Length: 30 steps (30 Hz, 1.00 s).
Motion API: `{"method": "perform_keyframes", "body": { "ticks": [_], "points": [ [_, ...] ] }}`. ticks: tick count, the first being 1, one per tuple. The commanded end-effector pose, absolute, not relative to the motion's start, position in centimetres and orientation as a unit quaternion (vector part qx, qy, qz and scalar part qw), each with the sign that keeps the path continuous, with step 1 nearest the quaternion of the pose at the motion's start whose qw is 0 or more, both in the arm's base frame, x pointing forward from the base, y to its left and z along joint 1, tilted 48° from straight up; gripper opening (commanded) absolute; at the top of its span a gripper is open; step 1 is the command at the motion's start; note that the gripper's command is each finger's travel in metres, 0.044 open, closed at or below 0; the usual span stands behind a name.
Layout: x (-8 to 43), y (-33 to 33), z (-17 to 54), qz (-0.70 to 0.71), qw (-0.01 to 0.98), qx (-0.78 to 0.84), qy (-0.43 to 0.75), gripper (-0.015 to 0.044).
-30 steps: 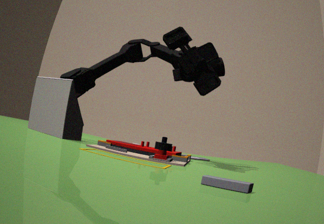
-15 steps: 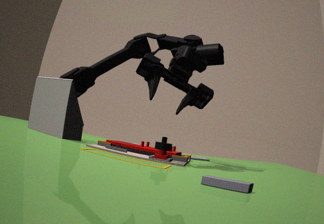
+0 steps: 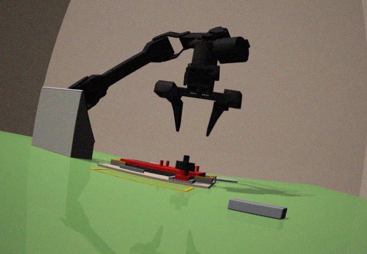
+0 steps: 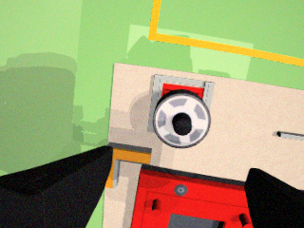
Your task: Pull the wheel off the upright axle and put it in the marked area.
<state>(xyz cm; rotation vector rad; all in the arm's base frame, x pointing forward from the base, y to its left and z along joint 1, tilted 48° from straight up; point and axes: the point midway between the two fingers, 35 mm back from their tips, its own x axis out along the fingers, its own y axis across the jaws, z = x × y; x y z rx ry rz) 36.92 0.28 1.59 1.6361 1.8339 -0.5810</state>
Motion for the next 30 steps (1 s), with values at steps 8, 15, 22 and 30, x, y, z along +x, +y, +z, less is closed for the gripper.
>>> {"method": "perform_keyframes", "body": {
  "ticks": [8, 15, 22, 30],
  "points": [
    [36.7, 0.1, 1.1, -0.218, 0.295, 0.625, 0.689, 0.0300],
    [36.6, 3.3, -1.9, -0.217, 0.295, 0.625, 0.689, 0.0300],
    [36.3, 5.3, -3.6, -0.216, 0.294, 0.625, 0.690, 0.0300],
    [36.3, 5.2, -3.3, -0.216, 0.295, 0.620, 0.694, 0.0175]
  ]
}}
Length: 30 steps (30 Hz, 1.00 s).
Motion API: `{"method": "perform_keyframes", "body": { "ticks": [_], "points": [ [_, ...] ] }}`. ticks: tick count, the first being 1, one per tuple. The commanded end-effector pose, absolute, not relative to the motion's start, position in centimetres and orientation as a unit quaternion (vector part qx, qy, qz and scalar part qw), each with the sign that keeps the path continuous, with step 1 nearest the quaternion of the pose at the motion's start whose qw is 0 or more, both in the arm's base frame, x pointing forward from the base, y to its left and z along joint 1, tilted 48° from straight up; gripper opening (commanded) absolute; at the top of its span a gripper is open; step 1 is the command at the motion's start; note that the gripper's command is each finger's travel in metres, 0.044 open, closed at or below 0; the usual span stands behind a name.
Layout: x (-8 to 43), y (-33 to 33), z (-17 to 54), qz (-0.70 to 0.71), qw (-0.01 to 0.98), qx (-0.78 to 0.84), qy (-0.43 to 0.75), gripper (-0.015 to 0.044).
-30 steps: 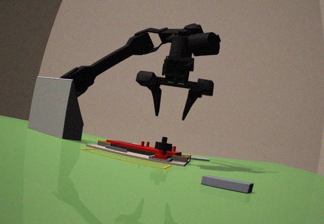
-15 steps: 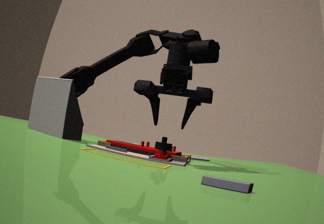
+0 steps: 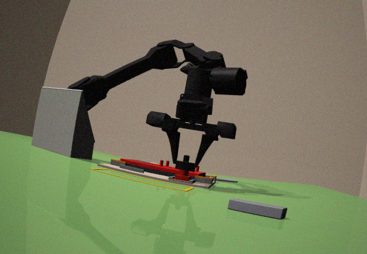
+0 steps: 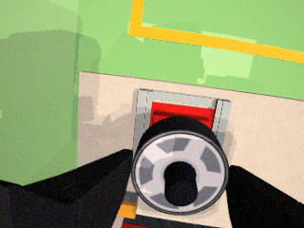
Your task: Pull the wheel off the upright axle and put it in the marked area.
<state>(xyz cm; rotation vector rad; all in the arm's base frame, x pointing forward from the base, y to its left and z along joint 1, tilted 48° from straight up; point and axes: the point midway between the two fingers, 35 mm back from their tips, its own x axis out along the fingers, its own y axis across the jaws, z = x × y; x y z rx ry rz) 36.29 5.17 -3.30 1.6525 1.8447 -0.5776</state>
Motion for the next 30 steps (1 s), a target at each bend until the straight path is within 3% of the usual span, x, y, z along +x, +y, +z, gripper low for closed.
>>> {"method": "perform_keyframes", "body": {
  "ticks": [1, 5, 11, 30],
  "points": [
    [36.30, 5.18, -3.28, -0.216, 0.295, 0.620, 0.694, 0.0168],
    [36.30, 5.18, -3.28, -0.216, 0.295, 0.620, 0.694, 0.0142],
    [36.31, 5.10, -3.21, -0.216, 0.295, 0.620, 0.694, 0.0000],
    [36.37, 4.63, -2.80, -0.217, 0.295, 0.621, 0.693, 0.0000]
  ]
}}
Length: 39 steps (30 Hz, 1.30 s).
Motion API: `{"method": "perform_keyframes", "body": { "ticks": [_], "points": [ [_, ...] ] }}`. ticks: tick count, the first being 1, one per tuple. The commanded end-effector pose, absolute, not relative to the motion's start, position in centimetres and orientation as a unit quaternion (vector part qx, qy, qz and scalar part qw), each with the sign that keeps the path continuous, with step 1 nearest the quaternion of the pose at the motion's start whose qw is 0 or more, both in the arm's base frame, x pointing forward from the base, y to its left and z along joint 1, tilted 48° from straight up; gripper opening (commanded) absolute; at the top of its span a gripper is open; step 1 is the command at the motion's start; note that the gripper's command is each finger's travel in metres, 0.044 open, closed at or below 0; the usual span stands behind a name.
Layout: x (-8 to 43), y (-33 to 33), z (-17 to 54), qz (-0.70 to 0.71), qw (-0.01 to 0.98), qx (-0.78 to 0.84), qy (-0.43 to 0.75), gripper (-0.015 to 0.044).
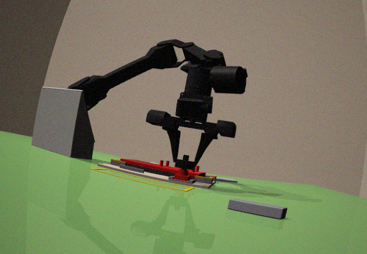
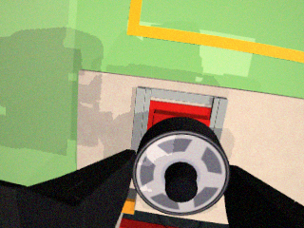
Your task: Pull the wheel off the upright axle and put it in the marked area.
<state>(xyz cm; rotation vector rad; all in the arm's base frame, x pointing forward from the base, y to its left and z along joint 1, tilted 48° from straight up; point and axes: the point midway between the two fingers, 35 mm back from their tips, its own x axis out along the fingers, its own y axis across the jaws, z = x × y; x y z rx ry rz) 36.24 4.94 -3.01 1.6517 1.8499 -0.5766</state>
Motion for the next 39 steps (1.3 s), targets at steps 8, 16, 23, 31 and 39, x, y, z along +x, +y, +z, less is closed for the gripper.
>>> {"method": "perform_keyframes", "body": {
  "ticks": [8, 16, 23, 31, 39],
  "points": [
    [36.39, 4.43, -2.63, -0.217, 0.295, 0.621, 0.693, 0.0000],
    [36.40, 4.23, -2.45, -0.217, 0.295, 0.622, 0.692, 0.0000],
    [36.42, 4.06, -2.30, -0.217, 0.295, 0.622, 0.692, 0.0000],
    [36.43, 3.86, -2.12, -0.217, 0.295, 0.622, 0.692, 0.0000],
    [36.44, 3.66, -1.95, -0.217, 0.295, 0.623, 0.691, 0.0000]
  ]
}}
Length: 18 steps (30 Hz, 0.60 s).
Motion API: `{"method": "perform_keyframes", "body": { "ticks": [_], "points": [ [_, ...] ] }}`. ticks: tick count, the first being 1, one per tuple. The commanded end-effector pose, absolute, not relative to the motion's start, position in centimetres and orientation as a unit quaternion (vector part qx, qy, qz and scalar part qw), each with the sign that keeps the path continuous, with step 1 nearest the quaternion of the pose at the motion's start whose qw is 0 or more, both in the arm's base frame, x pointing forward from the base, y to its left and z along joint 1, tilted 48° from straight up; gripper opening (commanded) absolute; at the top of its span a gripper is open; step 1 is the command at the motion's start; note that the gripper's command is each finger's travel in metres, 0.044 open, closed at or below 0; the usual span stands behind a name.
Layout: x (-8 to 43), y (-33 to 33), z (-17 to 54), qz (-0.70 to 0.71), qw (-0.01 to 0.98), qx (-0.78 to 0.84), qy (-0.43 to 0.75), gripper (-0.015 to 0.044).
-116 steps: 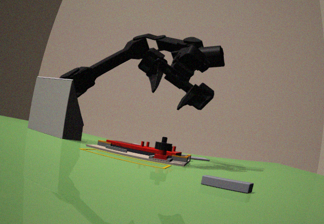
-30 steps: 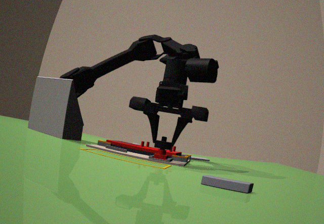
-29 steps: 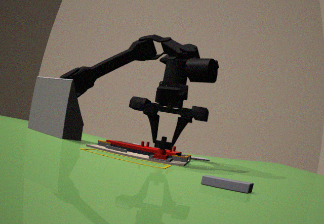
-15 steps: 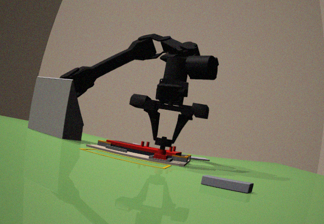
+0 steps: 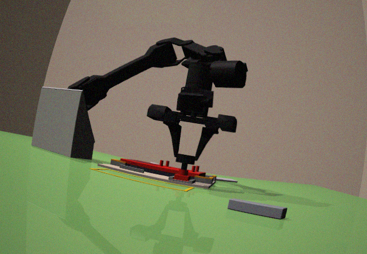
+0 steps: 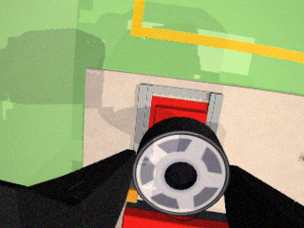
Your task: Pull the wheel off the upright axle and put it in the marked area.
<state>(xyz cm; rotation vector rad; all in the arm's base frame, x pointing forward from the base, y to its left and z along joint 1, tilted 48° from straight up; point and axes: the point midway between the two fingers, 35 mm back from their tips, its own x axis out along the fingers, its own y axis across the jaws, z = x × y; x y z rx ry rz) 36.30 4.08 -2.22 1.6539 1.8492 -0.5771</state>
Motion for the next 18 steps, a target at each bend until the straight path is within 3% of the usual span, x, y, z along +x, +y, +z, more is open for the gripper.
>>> {"method": "perform_keyframes", "body": {
  "ticks": [1, 18],
  "points": [
    [36.45, 3.64, -1.92, -0.217, 0.295, 0.623, 0.691, 0.0000],
    [36.46, 3.22, -1.55, -0.217, 0.295, 0.624, 0.691, 0.0000]
  ]
}}
